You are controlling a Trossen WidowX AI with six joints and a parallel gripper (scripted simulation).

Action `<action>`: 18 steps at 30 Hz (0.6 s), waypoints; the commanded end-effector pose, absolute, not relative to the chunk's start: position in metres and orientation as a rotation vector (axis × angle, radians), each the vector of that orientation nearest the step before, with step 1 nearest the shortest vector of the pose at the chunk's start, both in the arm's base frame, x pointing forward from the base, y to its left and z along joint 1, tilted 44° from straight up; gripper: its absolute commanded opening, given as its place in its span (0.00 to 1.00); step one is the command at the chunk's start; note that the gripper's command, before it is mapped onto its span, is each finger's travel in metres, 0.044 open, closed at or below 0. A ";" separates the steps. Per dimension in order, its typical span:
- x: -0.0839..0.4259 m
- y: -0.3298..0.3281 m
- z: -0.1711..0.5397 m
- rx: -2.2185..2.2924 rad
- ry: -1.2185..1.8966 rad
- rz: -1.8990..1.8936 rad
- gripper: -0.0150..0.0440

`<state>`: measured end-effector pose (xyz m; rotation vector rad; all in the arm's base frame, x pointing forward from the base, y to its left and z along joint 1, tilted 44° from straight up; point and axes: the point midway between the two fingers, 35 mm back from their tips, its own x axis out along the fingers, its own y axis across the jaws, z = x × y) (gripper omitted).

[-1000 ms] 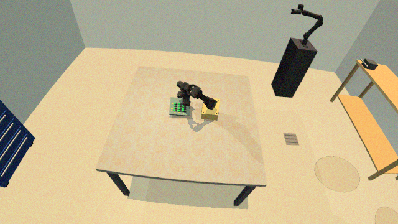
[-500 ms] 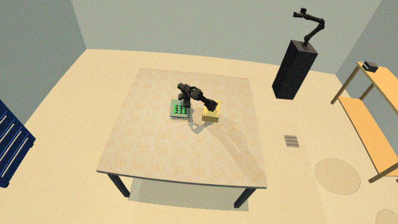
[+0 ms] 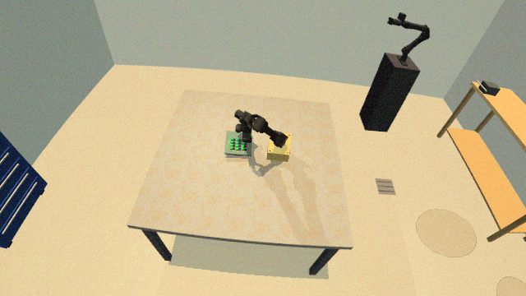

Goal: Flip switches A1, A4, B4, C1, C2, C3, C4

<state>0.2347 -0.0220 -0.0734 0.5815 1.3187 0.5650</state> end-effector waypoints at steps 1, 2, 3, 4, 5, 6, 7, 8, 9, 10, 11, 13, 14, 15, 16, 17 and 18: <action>0.234 -0.020 -0.074 0.589 1.319 0.568 0.25; 0.234 -0.020 -0.074 0.589 1.319 0.568 0.25; 0.234 -0.020 -0.074 0.589 1.319 0.568 0.25; 0.234 -0.020 -0.074 0.589 1.319 0.568 0.25; 0.234 -0.020 -0.074 0.589 1.319 0.568 0.25; 0.234 -0.019 -0.075 0.589 1.319 0.568 0.25; 0.234 -0.019 -0.075 0.589 1.319 0.568 0.25; 0.234 -0.019 -0.075 0.589 1.319 0.568 0.25; 0.234 -0.019 -0.075 0.589 1.319 0.568 0.25; 0.234 -0.019 -0.075 0.589 1.319 0.568 0.25; 0.235 -0.023 -0.073 0.581 1.319 0.565 0.25; 0.234 -0.038 -0.059 0.579 1.329 0.565 0.25; 0.232 -0.049 -0.047 0.579 1.336 0.568 0.25; 0.229 -0.058 -0.037 0.580 1.342 0.571 0.25; 0.227 -0.063 -0.030 0.581 1.344 0.574 0.25; 0.226 -0.065 -0.028 0.581 1.345 0.575 0.25; 0.226 -0.065 -0.028 0.581 1.345 0.575 0.25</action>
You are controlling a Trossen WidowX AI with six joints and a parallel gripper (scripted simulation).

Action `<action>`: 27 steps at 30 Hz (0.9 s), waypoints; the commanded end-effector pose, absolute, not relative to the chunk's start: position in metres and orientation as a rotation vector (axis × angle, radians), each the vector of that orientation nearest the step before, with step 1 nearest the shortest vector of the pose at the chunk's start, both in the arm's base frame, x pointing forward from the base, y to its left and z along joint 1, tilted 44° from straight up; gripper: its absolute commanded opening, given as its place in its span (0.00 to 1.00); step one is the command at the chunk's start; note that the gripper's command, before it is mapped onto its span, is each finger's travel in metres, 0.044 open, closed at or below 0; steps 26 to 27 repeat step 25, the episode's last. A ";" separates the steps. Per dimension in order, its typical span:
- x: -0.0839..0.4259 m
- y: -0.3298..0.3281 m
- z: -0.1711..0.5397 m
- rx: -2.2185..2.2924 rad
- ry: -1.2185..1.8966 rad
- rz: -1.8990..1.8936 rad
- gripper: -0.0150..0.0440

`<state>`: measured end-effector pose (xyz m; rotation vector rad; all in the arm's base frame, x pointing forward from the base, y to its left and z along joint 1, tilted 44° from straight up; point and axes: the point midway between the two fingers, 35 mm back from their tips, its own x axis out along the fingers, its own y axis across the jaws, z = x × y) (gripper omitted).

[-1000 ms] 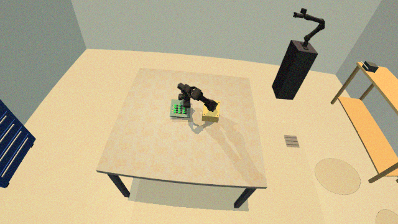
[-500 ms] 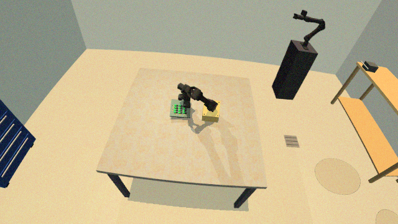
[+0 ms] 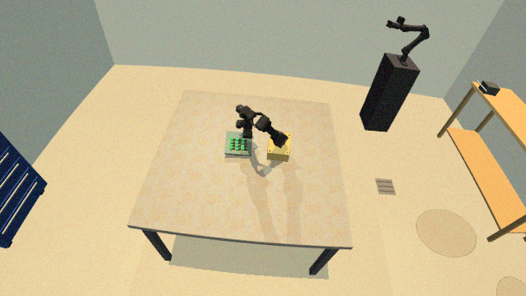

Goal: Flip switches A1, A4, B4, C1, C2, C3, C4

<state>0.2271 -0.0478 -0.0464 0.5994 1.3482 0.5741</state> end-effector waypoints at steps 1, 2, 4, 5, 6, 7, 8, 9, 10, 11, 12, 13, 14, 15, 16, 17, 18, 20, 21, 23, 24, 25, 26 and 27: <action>0.226 -0.065 -0.028 0.581 1.345 0.575 0.25; 0.226 -0.065 -0.028 0.581 1.345 0.575 0.25; 0.226 -0.065 -0.028 0.581 1.345 0.575 0.25; 0.228 -0.064 -0.026 0.581 1.345 0.575 0.25; 0.234 -0.062 -0.022 0.581 1.346 0.574 0.25; 0.244 -0.058 -0.014 0.580 1.345 0.573 0.25; 0.257 -0.052 -0.003 0.580 1.345 0.573 0.25; 0.266 -0.046 0.006 0.581 1.344 0.575 0.25; 0.271 -0.042 0.011 0.582 1.343 0.576 0.25; 0.273 -0.041 0.013 0.582 1.343 0.577 0.25; 0.273 -0.041 0.013 0.582 1.343 0.577 0.25; 0.273 -0.041 0.013 0.582 1.343 0.577 0.25; 0.273 -0.041 0.013 0.582 1.343 0.577 0.25; 0.273 -0.041 0.013 0.582 1.343 0.577 0.25; 0.273 -0.041 0.013 0.582 1.343 0.577 0.25; 0.273 -0.041 0.013 0.582 1.343 0.577 0.25; 0.273 -0.041 0.013 0.582 1.343 0.577 0.25; 0.273 -0.041 0.013 0.582 1.343 0.577 0.25; 0.273 -0.041 0.013 0.582 1.343 0.577 0.25; 0.273 -0.041 0.013 0.582 1.343 0.577 0.25; 0.273 -0.041 0.013 0.582 1.343 0.577 0.25; 0.273 -0.041 0.013 0.582 1.343 0.577 0.25; 0.273 -0.041 0.013 0.582 1.343 0.577 0.25; 0.273 -0.041 0.013 0.582 1.343 0.577 0.25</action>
